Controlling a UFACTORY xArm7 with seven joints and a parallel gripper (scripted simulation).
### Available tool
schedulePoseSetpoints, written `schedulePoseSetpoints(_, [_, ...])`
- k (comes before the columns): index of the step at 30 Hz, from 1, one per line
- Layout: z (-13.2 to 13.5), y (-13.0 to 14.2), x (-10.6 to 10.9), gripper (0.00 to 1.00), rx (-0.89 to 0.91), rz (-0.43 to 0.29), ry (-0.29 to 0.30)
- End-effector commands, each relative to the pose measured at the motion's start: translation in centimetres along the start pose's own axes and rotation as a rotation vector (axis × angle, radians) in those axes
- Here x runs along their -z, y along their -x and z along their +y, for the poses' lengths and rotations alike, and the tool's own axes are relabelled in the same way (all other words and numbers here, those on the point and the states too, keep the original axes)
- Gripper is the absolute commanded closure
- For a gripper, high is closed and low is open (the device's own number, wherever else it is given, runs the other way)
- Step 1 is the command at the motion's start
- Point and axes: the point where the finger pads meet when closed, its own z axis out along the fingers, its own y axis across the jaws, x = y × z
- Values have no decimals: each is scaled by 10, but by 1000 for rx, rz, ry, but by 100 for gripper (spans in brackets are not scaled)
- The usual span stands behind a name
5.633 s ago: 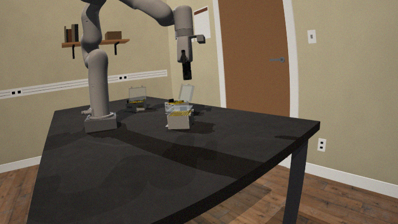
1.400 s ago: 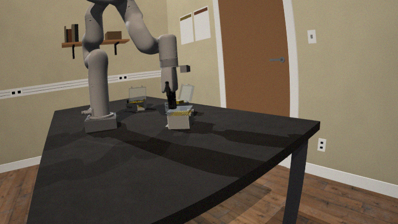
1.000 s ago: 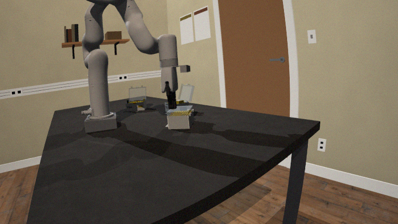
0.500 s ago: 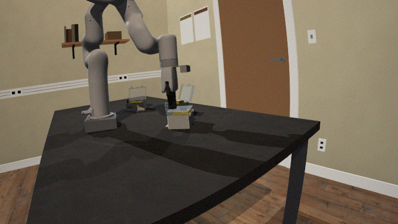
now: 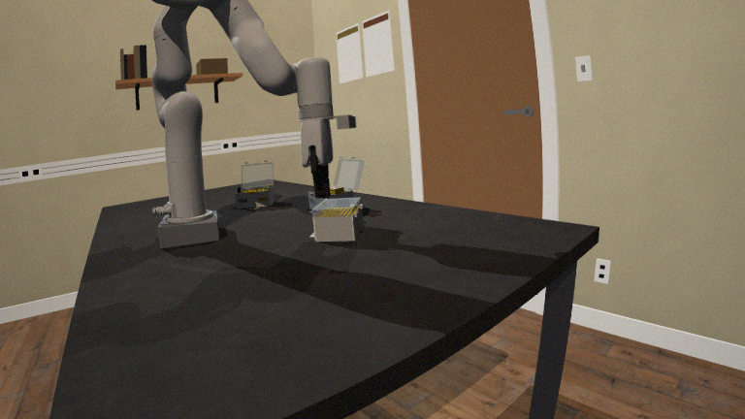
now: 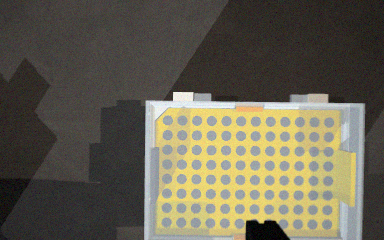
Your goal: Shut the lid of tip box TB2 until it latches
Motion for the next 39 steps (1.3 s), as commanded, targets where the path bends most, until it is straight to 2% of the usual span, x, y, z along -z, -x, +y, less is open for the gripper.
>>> schedulePoseSetpoints(1, [0,-1,9,100,0,4,0])
schedulePoseSetpoints(20, [0,-1,37,100,0,4,1])
schedulePoseSetpoints(39, [0,-1,37,100,0,4,1])
